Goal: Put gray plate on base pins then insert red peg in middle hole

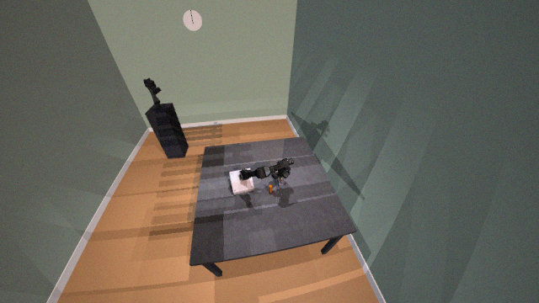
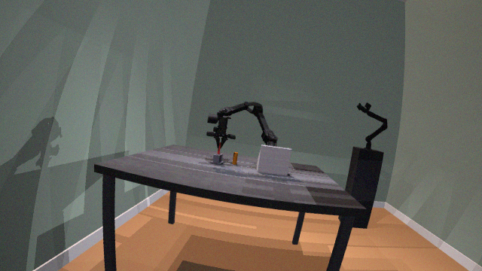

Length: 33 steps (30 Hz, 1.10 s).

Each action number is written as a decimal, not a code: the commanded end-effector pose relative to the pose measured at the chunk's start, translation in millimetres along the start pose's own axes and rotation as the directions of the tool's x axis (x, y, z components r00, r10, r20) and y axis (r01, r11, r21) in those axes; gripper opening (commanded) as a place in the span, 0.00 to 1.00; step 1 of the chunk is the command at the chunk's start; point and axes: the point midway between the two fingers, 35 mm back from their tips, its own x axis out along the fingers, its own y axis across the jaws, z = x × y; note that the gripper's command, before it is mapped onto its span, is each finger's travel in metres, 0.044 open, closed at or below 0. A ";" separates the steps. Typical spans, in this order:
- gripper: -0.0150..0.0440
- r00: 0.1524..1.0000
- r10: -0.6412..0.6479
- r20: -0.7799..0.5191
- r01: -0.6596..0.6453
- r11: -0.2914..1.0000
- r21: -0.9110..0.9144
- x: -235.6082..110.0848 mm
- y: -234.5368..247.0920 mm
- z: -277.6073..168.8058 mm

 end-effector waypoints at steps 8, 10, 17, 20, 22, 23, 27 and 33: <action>0.25 1.000 -0.002 0.000 0.002 1.000 -0.002 2.1 0.6 1.0; 0.25 1.000 -0.002 0.000 0.002 1.000 -0.002 2.3 0.7 1.2; 0.25 1.000 -0.001 0.000 0.001 1.000 -0.001 1.7 0.8 0.5; 0.25 1.000 -0.001 0.000 0.001 1.000 -0.001 1.7 0.8 0.5; 0.25 1.000 -0.001 0.000 0.001 1.000 -0.001 1.7 0.8 0.5; 0.30 1.000 -0.001 0.000 0.001 1.000 -0.001 1.7 0.8 0.5; 0.48 1.000 -0.001 0.000 0.001 1.000 -0.001 1.7 0.8 0.5; 0.51 1.000 -0.001 0.000 0.001 1.000 -0.001 1.7 0.8 0.5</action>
